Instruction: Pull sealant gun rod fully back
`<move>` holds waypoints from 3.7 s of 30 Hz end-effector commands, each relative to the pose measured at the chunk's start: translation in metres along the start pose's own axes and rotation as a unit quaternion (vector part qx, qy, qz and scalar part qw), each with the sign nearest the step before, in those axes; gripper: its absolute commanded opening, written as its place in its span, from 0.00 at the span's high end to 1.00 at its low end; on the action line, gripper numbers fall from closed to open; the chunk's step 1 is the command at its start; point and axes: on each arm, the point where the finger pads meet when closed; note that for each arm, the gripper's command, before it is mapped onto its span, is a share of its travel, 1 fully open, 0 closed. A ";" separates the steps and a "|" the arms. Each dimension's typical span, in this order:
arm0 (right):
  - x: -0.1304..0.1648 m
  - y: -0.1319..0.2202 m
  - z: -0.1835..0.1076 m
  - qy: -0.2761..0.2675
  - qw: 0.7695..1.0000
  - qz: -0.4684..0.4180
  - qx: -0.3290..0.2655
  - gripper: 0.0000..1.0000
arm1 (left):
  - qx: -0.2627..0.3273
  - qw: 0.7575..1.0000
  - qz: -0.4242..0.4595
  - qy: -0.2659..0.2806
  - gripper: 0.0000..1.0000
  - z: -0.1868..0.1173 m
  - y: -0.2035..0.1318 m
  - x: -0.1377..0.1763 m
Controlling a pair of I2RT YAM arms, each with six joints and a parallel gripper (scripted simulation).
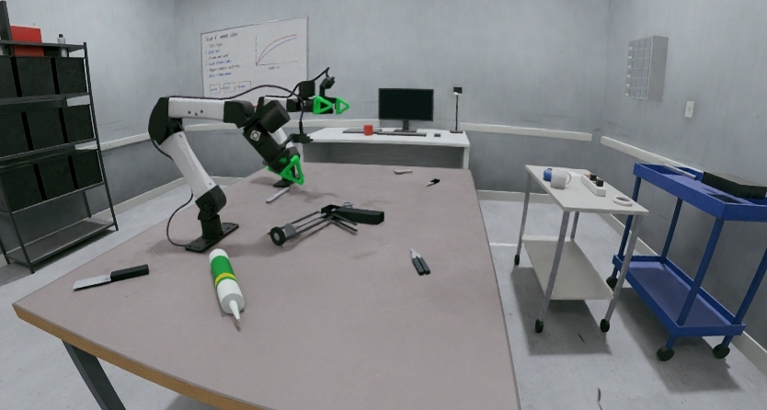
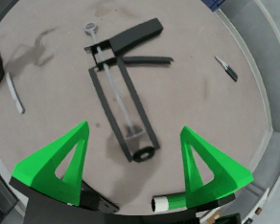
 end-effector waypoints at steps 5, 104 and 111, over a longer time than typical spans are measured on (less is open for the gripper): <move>-0.056 0.037 0.059 -0.037 0.995 0.091 0.022 0.00 | -0.132 0.991 0.036 0.001 0.00 0.007 0.099 -0.042; -0.022 0.102 0.186 0.150 0.521 -0.770 -0.337 0.12 | -0.217 0.975 0.043 -0.004 0.00 0.013 0.158 -0.054; -0.016 0.101 0.191 0.151 0.523 -0.769 -0.336 0.12 | -0.217 0.975 0.043 -0.004 0.00 0.015 0.155 -0.049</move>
Point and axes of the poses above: on each arm, the point where the finger pads meet when closed, its own z axis out along the fingers, its own y axis across the jaws, x = y × z, and after that the axes turned 4 degrees about z, right-handed
